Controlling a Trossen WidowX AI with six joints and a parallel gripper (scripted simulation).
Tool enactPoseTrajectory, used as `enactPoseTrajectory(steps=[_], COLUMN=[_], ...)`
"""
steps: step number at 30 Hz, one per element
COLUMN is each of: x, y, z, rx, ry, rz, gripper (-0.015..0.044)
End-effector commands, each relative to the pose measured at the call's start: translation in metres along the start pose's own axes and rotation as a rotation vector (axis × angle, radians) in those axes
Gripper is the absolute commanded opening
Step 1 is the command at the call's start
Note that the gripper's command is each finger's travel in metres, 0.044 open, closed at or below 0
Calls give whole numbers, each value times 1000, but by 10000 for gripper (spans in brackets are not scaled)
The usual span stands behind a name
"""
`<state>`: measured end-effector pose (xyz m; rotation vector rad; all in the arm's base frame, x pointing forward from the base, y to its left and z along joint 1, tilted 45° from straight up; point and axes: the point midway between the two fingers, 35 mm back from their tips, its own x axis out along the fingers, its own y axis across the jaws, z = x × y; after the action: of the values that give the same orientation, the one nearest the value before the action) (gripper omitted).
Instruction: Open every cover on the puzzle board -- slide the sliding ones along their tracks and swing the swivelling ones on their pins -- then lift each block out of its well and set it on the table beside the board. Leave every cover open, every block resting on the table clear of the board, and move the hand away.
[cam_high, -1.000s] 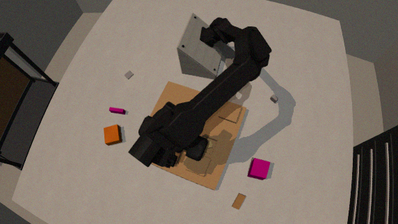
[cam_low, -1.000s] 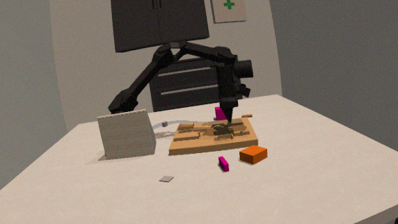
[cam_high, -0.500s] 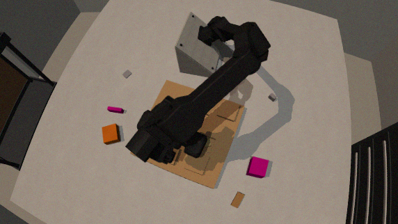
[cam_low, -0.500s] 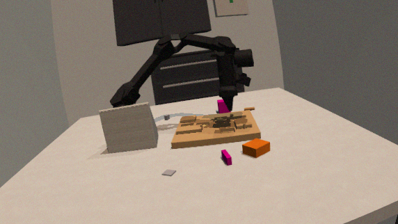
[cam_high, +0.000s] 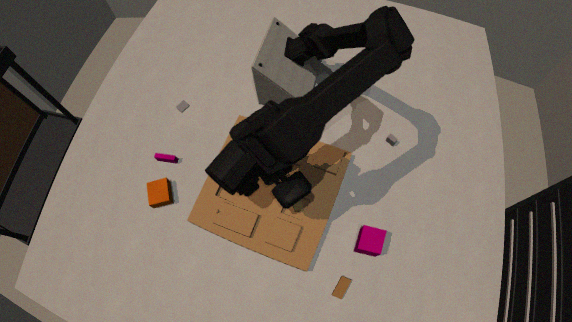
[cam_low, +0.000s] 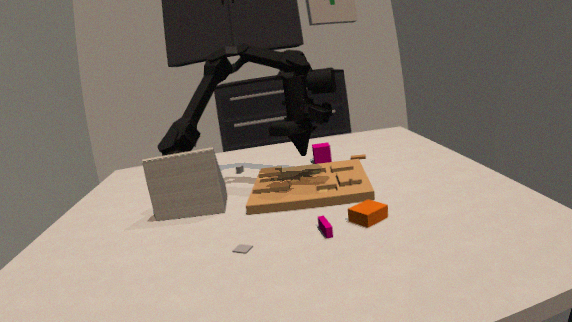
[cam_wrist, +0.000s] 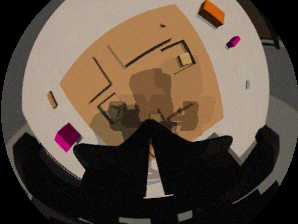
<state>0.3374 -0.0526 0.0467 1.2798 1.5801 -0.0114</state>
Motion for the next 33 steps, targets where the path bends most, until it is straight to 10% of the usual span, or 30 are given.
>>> enactPoseTrajectory(steps=[1,33], x=[-2,47], y=[-11,-41], z=[-23,-90], rx=[168,626], ry=[-5,-4], rz=[-3,-3], gripper=[0,0])
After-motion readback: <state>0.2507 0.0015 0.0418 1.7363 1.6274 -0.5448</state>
